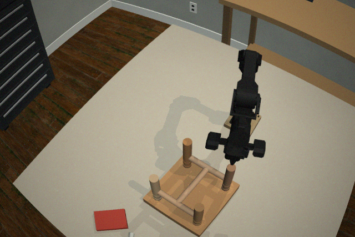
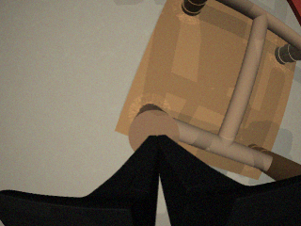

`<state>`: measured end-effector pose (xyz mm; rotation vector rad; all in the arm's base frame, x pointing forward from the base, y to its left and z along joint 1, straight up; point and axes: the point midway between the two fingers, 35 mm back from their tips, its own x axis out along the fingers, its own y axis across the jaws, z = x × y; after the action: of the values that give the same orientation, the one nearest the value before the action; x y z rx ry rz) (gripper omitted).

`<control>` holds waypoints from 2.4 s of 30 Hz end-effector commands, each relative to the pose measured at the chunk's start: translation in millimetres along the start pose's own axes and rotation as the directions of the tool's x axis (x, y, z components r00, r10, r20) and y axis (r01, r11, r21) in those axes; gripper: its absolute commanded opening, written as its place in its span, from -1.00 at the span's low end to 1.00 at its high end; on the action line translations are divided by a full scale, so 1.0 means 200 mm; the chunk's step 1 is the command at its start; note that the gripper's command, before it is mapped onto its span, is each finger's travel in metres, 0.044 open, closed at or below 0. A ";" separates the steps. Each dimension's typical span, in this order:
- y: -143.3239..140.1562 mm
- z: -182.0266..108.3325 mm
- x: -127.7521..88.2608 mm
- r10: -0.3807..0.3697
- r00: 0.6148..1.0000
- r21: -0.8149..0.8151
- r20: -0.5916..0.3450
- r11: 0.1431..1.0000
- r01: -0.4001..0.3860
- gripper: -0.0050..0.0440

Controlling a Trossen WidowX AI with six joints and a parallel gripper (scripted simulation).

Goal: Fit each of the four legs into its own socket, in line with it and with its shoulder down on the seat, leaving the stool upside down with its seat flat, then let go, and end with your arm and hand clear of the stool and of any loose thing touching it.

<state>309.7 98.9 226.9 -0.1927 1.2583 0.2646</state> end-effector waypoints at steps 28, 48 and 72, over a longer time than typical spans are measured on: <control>0.00 0.05 -0.14 0.000 1.000 0.000 0.008 1.000 0.000 1.00; -0.31 -0.22 -0.34 -0.001 1.000 -0.001 0.005 1.000 0.001 1.00; -0.38 -0.34 -0.35 0.000 1.000 0.000 0.006 1.000 0.000 1.00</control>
<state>250.7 -0.9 273.3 -0.1896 1.2561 0.2580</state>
